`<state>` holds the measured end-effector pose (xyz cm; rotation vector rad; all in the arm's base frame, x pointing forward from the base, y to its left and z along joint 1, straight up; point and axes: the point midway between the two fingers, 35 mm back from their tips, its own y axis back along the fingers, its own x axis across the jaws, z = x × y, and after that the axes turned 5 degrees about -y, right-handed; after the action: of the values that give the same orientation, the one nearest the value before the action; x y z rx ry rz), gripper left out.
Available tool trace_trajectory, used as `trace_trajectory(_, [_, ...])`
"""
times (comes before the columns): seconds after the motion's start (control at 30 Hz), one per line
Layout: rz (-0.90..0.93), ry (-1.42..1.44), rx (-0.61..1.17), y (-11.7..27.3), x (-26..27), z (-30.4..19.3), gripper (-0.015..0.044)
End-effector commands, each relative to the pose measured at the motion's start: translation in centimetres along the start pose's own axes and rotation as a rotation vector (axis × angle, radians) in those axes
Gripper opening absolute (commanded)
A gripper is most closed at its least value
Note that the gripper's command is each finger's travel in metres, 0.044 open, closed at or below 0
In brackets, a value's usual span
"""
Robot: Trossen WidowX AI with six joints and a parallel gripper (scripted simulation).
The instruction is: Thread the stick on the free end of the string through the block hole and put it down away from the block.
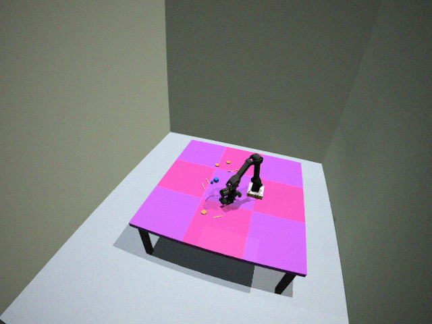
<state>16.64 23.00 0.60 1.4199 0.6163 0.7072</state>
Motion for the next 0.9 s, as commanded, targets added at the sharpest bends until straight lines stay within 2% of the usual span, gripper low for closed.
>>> trace_trajectory(0.0, [0.000,-0.003,-0.004,0.0,0.0,-0.5,0.0000])
trace_trajectory(0.87, [0.009,-0.003,0.001,0.3,-0.4,-4.1,0.0000])
